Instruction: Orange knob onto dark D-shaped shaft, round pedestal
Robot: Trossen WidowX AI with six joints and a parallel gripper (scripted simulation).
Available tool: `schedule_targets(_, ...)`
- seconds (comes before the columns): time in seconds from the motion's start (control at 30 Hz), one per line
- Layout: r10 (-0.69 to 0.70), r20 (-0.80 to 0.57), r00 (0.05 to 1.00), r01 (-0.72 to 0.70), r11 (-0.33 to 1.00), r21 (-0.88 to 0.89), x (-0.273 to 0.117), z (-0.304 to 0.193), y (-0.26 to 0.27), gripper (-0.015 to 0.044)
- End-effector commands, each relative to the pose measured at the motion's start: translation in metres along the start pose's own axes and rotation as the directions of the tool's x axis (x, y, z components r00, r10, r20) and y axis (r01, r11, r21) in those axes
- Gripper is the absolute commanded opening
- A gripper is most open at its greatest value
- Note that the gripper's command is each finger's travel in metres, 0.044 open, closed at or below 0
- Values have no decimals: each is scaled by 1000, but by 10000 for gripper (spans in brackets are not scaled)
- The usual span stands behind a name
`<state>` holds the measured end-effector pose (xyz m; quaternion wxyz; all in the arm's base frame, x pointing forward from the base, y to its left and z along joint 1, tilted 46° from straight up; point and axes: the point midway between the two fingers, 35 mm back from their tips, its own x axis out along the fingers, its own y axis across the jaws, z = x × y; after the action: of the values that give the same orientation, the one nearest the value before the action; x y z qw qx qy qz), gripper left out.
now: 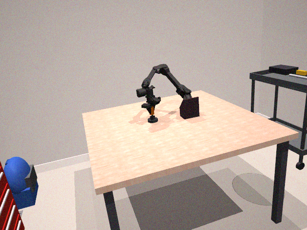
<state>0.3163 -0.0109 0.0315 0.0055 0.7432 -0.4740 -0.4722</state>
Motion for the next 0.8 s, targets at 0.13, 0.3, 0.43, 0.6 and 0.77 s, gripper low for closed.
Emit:
schedule_targets(0.13,1,-1,1000,-1,1000,-6,1,2,1,0)
schedule_targets(0.3,1,-1,1000,-1,1000,-6,2,1,1,0)
schedule_targets(0.43,1,-1,1000,-1,1000,-6,2,1,0,0)
schedule_targets(0.6,1,-1,1000,-1,1000,-6,1,1,0,0)
schedule_targets(0.77,1,-1,1000,-1,1000,-6,-3,-1,-1,0)
